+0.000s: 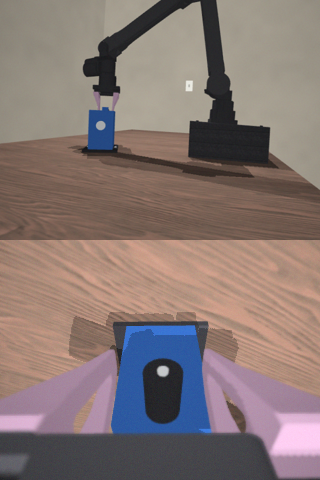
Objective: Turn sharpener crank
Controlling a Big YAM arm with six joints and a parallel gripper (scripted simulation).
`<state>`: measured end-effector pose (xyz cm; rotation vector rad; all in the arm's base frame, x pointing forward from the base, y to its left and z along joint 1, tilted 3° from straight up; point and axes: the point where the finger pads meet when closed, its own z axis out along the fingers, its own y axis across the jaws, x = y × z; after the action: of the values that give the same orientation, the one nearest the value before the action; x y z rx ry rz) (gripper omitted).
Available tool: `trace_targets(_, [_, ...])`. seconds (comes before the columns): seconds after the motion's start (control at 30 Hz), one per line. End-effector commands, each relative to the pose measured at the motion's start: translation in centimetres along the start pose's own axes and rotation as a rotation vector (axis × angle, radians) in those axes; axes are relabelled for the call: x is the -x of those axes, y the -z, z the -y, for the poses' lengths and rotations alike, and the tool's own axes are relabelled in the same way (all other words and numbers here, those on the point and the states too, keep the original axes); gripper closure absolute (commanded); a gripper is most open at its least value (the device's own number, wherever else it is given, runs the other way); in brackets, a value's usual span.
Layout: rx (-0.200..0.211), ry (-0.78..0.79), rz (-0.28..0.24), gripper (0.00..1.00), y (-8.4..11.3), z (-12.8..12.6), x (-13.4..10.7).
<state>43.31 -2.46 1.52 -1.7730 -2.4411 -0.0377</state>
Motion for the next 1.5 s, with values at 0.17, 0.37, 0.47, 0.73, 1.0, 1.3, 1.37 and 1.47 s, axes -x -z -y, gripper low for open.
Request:
trace_targets(0.17, [0.031, 0.003, 0.015, 0.49, 1.02, -1.02, 0.50])
trace_targets(0.37, [0.031, 0.003, 0.015, 0.49, 1.02, -1.00, 0.49])
trace_targets(0.47, [0.031, 0.003, 0.015, 0.85, 1.02, -0.99, 0.49])
trace_targets(0.73, [0.031, 0.003, 0.015, 0.85, 1.02, -0.99, 0.49])
trace_targets(1.0, [0.031, 0.003, 0.015, 0.85, 1.02, -0.99, 0.49])
trace_targets(1.3, [0.031, 0.003, 0.015, 0.85, 1.02, -0.99, 0.49])
trace_targets(1.37, [0.031, 0.003, 0.015, 0.85, 1.02, -0.99, 0.49])
trace_targets(1.47, [0.031, 0.003, 0.015, 0.85, 1.02, -0.99, 0.49])
